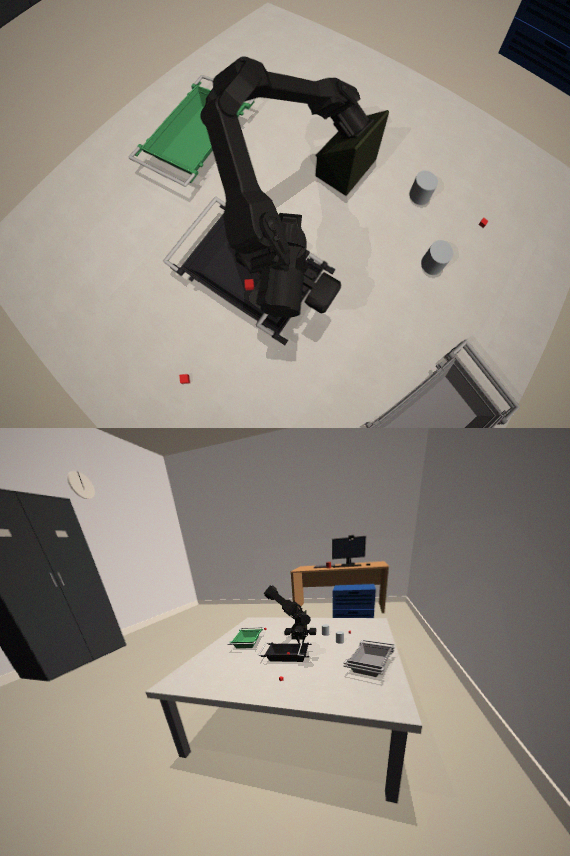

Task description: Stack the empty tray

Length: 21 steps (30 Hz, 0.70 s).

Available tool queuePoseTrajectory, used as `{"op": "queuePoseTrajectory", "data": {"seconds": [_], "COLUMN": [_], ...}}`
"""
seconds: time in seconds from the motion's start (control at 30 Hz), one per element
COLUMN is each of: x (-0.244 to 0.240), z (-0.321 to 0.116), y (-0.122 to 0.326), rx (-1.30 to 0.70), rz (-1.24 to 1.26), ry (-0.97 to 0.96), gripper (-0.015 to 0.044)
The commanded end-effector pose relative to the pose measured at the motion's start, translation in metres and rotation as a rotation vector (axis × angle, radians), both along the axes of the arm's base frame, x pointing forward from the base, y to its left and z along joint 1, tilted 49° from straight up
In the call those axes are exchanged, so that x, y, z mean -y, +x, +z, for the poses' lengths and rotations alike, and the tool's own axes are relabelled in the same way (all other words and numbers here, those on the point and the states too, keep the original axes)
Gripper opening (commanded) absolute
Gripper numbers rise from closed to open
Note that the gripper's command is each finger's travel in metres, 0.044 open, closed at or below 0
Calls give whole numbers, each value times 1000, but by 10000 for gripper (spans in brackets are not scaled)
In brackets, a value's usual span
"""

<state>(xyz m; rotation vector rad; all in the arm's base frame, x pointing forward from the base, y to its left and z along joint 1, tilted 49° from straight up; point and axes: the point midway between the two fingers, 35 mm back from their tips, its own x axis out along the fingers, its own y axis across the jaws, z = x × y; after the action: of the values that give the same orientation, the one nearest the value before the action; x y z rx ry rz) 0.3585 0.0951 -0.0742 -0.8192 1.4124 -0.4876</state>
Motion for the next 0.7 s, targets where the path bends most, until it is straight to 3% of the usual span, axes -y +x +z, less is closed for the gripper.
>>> {"op": "queuePoseTrajectory", "data": {"seconds": [0.0, 0.47, 0.67], "x": [0, 0, -37], "z": [0, 0, 32], "y": [0, 0, -5], "rx": [0, 0, -1], "rz": [3, 3, 2], "ry": [0, 0, 4], "gripper": [85, 85, 85]}}
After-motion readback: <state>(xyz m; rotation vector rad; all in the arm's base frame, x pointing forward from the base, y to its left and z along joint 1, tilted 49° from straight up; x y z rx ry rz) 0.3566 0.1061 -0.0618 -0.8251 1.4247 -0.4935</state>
